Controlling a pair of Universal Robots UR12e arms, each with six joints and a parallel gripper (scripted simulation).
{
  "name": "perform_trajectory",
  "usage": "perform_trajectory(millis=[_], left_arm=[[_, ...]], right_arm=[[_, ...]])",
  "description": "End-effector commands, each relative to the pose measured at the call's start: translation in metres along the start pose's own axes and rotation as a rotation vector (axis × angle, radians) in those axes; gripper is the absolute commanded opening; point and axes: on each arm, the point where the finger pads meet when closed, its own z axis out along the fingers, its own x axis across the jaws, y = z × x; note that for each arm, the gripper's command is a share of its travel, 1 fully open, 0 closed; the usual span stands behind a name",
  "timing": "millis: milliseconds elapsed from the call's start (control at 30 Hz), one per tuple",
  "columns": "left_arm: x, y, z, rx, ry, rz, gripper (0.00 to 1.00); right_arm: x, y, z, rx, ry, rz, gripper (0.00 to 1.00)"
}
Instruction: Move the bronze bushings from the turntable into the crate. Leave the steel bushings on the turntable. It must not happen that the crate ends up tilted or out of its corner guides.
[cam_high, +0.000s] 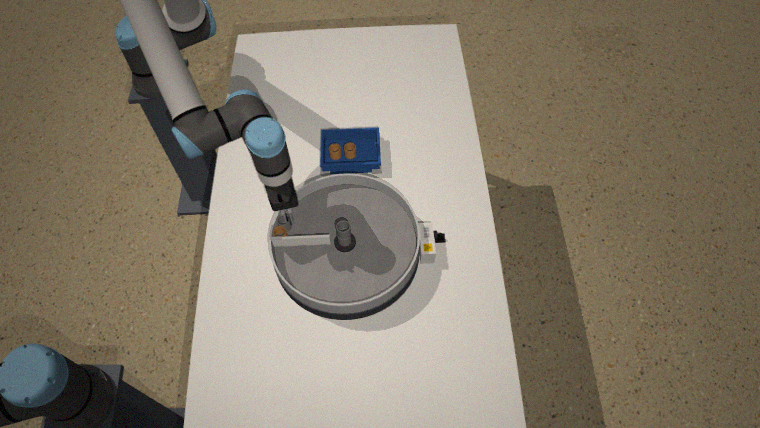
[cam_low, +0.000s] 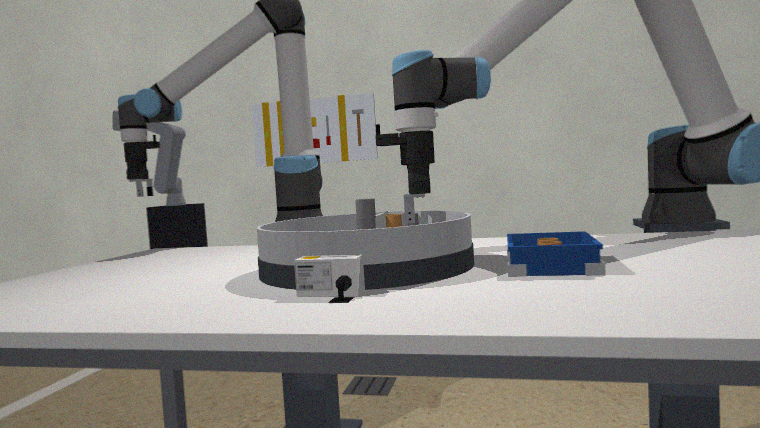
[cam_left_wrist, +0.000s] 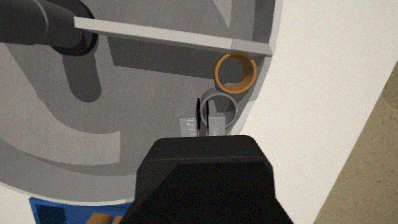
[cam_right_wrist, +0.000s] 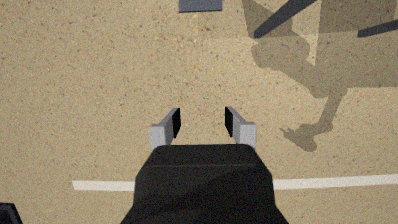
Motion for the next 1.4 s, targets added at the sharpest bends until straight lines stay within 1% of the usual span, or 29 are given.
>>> perform_trajectory(millis=[0,133,333,400,633,800,900,1167,1367], left_arm=[[-0.001,-0.003,-0.016,0.009,-0.001,0.000,0.00],[-0.001,-0.003,-0.030,0.009,-0.001,0.000,0.00],[-0.001,-0.003,-0.058,0.009,-0.001,0.000,0.00],[-0.001,-0.003,-0.058,0.009,-0.001,0.000,0.00],[-0.001,-0.003,-0.091,0.009,-0.001,0.000,0.00],[-0.001,-0.002,-0.108,0.009,-0.001,0.000,0.00],[-0.001,-0.002,-0.114,0.009,-0.001,0.000,0.00],[0.000,-0.002,-0.114,0.005,0.000,0.000,0.00],[0.000,-0.002,-0.115,0.007,-0.001,0.000,0.00]], right_arm=[[0.001,0.000,0.000,0.001,0.000,-0.001,1.00],[0.001,0.000,0.000,0.001,0.000,-0.001,1.00],[0.001,0.000,0.000,0.001,0.000,-0.001,1.00],[0.001,0.000,0.000,0.001,0.000,-0.001,1.00],[0.001,0.000,0.000,0.001,0.000,-0.001,1.00],[0.001,0.000,0.000,0.001,0.000,-0.001,1.00],[0.001,0.000,0.000,0.001,0.000,-0.001,1.00],[0.001,0.000,0.000,0.001,0.000,-0.001,1.00],[0.001,0.000,0.000,0.001,0.000,-0.001,1.00]])
